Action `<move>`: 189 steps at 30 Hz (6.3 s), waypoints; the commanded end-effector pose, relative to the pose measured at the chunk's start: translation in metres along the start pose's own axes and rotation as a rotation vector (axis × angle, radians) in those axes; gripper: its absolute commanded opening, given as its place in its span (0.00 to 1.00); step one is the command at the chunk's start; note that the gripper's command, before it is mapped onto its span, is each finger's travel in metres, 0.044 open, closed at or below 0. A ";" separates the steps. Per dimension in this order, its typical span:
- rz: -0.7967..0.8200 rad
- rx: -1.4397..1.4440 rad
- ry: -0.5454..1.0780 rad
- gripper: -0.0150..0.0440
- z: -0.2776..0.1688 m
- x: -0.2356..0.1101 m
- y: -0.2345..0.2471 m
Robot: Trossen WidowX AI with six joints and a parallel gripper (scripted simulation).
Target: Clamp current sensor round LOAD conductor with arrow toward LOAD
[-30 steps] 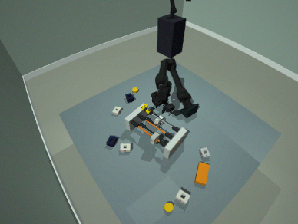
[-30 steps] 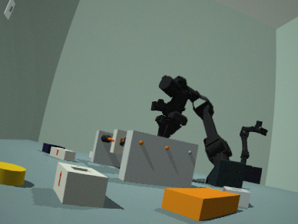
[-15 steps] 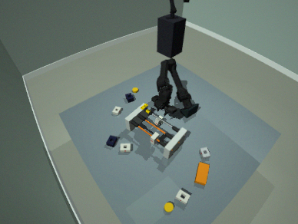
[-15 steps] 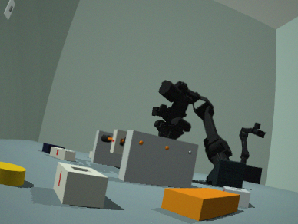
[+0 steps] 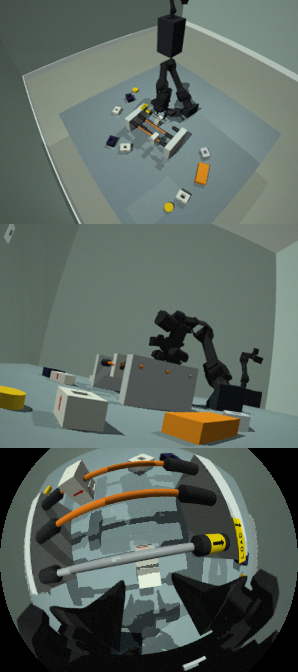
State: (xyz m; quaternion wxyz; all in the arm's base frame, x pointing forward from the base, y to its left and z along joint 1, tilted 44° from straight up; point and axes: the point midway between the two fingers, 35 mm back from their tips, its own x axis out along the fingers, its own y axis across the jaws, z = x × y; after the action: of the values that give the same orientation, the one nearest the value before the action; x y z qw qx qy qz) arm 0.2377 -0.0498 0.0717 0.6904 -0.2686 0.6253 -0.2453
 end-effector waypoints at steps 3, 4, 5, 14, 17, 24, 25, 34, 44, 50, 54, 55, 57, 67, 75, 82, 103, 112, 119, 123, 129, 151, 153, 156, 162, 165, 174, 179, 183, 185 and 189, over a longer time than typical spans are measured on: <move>-0.006 -0.005 0.001 0.74 -0.001 0.011 -0.001; -0.006 -0.005 0.001 0.74 -0.001 0.012 -0.001; -0.006 -0.005 0.001 0.74 -0.001 0.014 -0.001; -0.003 0.001 0.000 0.70 -0.002 0.020 -0.001; -0.003 0.001 0.000 0.57 -0.002 0.020 -0.001; -0.003 0.001 0.000 0.45 -0.002 0.020 -0.001; -0.003 0.001 0.000 0.44 -0.002 0.020 -0.001; -0.009 -0.004 0.001 0.25 -0.001 0.018 -0.002; -0.008 -0.005 0.001 0.25 -0.010 0.015 -0.003; -0.008 -0.006 0.002 0.25 -0.033 0.008 -0.004; -0.008 -0.007 0.003 0.25 -0.050 0.004 -0.005; -0.008 -0.007 0.003 0.25 -0.053 0.004 -0.005; -0.008 -0.007 0.004 0.25 -0.055 0.004 -0.005; -0.010 -0.012 0.008 0.43 -0.055 0.005 -0.005; -0.010 -0.012 0.008 0.74 -0.055 0.005 -0.005; -0.003 -0.011 0.006 0.74 -0.054 -0.022 -0.003; 0.141 -1.328 0.195 0.80 -0.031 -0.047 -0.005; 0.201 -1.566 0.213 0.80 -0.027 -0.046 -0.005; 0.202 -1.566 0.212 0.80 -0.028 -0.038 -0.005; 0.202 -1.566 0.211 0.80 -0.029 -0.032 -0.005; 0.202 -1.565 0.210 0.80 -0.031 -0.022 -0.004; 0.199 -1.565 0.214 0.80 -0.042 0.011 -0.006; 0.204 -1.560 0.212 0.79 -0.040 0.008 -0.005; 0.204 -1.560 0.212 0.75 -0.040 0.008 -0.005; 0.204 -1.560 0.212 0.68 -0.040 0.008 -0.005; 0.204 -1.560 0.212 0.65 -0.040 0.008 -0.005; 0.204 -1.561 0.210 0.42 -0.037 0.001 -0.005; 0.205 -1.563 0.208 0.25 -0.030 -0.022 -0.004; 0.204 -1.565 0.210 0.25 -0.025 -0.039 -0.005; 0.203 -1.565 0.211 0.25 -0.023 -0.048 -0.005; 0.202 -1.566 0.213 0.25 -0.021 -0.059 -0.007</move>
State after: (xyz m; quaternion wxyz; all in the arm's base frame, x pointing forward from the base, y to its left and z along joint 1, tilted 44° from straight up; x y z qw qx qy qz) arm 0.2097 -0.0234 0.1107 0.2548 -0.5936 0.6997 0.3053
